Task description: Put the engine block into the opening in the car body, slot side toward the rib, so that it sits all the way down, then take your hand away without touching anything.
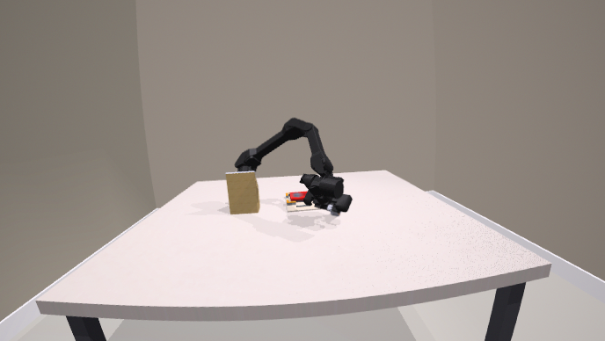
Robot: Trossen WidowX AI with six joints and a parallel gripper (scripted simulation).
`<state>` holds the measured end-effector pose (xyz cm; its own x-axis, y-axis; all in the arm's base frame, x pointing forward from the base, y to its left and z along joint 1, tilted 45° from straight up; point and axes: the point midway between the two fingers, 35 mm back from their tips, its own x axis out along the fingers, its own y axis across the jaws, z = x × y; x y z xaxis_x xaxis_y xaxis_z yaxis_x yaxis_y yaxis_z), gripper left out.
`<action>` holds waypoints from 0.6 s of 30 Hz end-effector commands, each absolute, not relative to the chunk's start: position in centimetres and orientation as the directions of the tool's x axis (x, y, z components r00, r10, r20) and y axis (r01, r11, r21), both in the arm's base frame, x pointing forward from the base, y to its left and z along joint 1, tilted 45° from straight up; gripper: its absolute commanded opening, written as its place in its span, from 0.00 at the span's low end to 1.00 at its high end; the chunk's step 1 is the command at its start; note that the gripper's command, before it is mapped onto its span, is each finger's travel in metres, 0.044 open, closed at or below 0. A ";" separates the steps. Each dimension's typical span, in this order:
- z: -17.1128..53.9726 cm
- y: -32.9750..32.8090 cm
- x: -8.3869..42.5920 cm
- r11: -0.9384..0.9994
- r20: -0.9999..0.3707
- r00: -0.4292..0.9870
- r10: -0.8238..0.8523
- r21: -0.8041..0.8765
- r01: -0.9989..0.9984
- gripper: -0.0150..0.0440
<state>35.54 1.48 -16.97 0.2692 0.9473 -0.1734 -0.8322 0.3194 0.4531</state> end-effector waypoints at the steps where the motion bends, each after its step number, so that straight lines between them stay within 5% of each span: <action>1: -17.0 1.5 35.6 0.319 -0.175 0.268 0.947 0.452 -0.833 0.39; 14: -17.0 1.5 35.6 0.319 -0.175 0.268 0.947 0.452 -0.833 0.97; 18: -17.0 1.5 35.6 0.319 -0.175 0.268 0.947 0.452 -0.833 1.00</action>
<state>35.54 1.50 -16.96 0.2689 0.9475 -0.1731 -0.8322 0.3190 0.4536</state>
